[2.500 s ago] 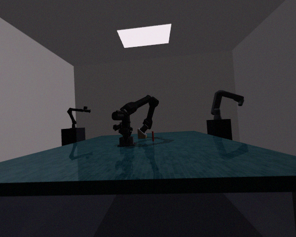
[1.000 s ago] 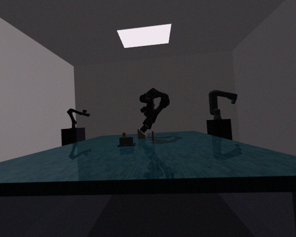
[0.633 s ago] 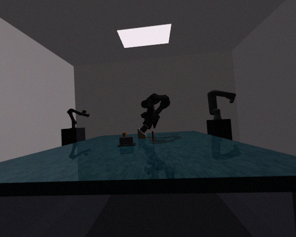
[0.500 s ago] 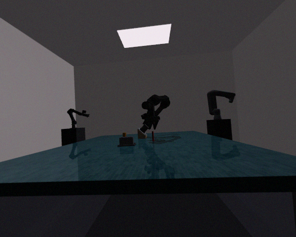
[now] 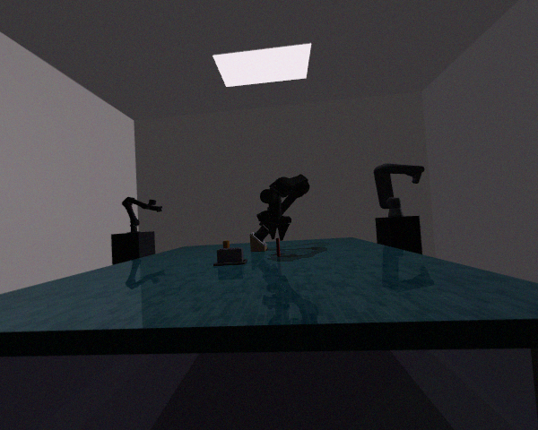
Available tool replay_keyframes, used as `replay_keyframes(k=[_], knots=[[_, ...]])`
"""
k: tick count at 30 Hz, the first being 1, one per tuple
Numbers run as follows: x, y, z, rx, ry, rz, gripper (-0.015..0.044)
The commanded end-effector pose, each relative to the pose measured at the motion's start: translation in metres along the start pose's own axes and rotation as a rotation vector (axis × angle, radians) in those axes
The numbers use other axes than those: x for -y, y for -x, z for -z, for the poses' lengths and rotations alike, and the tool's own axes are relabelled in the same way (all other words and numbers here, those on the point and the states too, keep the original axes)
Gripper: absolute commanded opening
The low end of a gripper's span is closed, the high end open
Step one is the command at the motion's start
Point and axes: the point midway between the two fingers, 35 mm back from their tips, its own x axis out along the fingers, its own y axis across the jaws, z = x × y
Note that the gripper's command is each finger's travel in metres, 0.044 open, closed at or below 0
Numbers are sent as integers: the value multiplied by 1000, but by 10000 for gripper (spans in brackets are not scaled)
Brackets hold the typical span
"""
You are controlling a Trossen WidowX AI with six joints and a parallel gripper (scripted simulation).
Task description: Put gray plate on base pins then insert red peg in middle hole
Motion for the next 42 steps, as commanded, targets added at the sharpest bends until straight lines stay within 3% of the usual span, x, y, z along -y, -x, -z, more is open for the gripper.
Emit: replay_keyframes(k=[1, 19, 35, 42], knots=[[1, -6, 1, -3, -2, -2, 440], [2, -32, 3, -6, -2, -4, 440], [2, -32, 3, -6, -2, -4, 20], [2, -32, 3, -6, -2, -4, 0]])
